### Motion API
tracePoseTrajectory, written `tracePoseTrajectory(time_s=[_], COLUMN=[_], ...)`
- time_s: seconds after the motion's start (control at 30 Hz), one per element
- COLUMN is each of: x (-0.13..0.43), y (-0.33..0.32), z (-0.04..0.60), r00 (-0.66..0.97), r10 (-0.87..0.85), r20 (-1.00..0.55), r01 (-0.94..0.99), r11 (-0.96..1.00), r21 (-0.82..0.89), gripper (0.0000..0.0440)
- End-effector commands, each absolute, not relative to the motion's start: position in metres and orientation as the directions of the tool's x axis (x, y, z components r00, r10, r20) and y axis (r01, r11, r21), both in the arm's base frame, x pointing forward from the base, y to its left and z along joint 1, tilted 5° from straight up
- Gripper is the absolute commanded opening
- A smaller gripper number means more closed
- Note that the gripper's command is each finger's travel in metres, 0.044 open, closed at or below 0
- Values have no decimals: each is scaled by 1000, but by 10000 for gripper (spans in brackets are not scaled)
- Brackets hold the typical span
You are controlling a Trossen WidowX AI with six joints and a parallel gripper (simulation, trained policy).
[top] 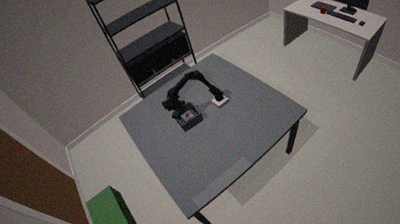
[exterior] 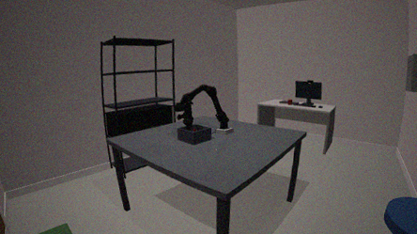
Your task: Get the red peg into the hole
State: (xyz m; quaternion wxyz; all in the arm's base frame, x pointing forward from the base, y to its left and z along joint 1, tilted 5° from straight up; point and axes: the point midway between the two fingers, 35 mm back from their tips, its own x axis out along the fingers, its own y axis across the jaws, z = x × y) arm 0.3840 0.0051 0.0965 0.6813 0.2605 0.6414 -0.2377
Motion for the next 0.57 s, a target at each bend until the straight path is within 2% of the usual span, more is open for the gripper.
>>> tracePoseTrajectory(time_s=[0.0,0.43,0.53], x=[417,435,437], y=[29,43,33], z=[119,135,130], r00=[179,220,200], r10=[86,117,80], r20=[-980,-969,-976], r01=[615,589,618], r11=[768,776,763], r21=[180,227,189], gripper=[440,440,440])
